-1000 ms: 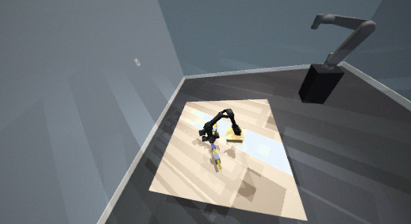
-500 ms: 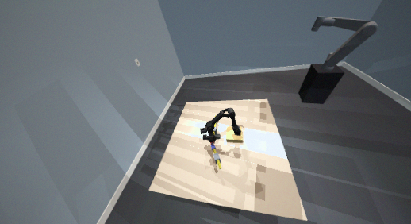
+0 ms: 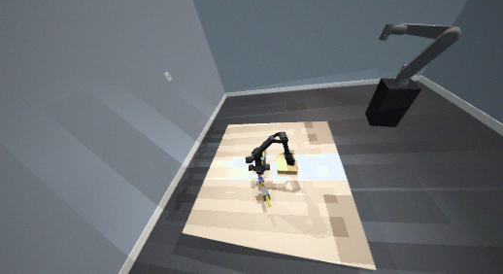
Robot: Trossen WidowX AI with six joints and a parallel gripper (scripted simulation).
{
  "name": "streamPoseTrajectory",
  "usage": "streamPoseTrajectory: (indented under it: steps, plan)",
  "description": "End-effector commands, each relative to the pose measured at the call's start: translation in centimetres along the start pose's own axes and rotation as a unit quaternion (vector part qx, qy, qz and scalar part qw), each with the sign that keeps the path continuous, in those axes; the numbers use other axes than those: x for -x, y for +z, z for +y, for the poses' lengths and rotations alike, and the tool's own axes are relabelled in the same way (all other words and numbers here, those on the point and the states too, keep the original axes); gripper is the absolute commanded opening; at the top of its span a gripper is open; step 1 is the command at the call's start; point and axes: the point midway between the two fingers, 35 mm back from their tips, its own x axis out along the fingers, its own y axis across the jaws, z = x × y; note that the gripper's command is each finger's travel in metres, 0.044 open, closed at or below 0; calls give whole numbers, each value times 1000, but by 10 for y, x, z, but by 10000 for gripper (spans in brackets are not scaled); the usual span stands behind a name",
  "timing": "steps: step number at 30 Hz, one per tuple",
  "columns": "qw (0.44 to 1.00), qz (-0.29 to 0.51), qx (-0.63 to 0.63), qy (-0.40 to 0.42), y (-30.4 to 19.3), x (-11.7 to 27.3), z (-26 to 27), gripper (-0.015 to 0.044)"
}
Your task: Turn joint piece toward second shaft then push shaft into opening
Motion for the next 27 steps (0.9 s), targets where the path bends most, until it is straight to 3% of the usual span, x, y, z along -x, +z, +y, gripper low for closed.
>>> streamPoseTrajectory:
  steps: [1, 12, 17, 20, 27]
  plan:
    - [1000, -2, -3, -1, 0, 0, 0, 0]
    - [1000, 0, 0, 0, 0, 0, 0, 0]
    - [1000, 0, 0, 0, 0, 0, 0, 131]
    - [1000, 0, 0, 0, 0, 0, 0, 147]
    - [1000, 0, 0, 0, 0, 0, 0, 331]
